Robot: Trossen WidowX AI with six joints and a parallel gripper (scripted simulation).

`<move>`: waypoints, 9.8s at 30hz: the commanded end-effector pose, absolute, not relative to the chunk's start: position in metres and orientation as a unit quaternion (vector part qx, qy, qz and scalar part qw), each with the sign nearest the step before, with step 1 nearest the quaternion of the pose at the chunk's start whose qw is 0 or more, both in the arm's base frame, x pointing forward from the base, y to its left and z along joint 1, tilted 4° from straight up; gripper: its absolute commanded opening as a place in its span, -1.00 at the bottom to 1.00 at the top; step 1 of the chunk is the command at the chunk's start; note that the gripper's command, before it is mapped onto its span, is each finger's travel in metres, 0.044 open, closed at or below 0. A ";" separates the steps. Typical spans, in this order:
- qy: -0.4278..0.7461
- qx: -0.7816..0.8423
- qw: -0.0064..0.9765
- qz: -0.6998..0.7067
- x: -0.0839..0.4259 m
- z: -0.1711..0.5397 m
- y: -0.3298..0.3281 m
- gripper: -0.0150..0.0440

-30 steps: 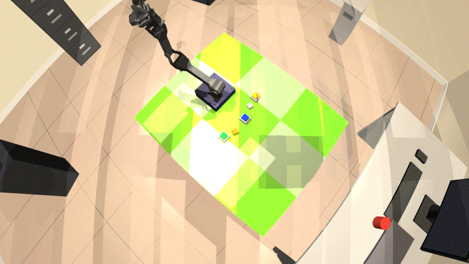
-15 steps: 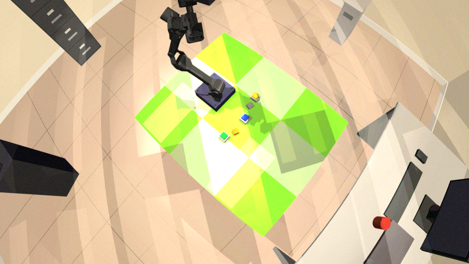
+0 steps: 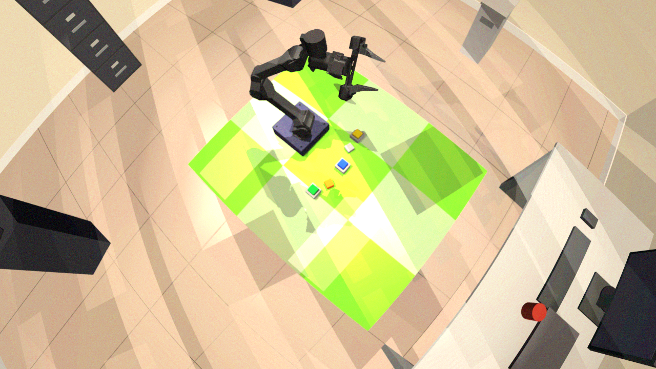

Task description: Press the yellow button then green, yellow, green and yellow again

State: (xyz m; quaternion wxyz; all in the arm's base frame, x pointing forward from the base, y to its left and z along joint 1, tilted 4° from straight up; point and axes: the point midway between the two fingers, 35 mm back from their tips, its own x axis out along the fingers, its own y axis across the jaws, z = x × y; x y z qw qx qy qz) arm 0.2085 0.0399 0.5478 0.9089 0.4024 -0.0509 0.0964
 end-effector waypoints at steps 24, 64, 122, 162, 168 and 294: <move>0.677 0.076 0.730 -0.044 0.195 0.120 0.125 0.86; 0.678 0.076 0.730 -0.044 0.202 0.035 0.129 -0.42; 0.678 0.081 0.729 -0.045 0.236 0.115 0.029 -0.42; 0.678 0.067 0.730 -0.053 0.170 0.042 -0.188 -0.42; 0.678 0.067 0.730 -0.053 0.171 0.032 -0.188 -0.42; 0.678 0.076 0.730 -0.044 0.202 0.024 0.129 -0.42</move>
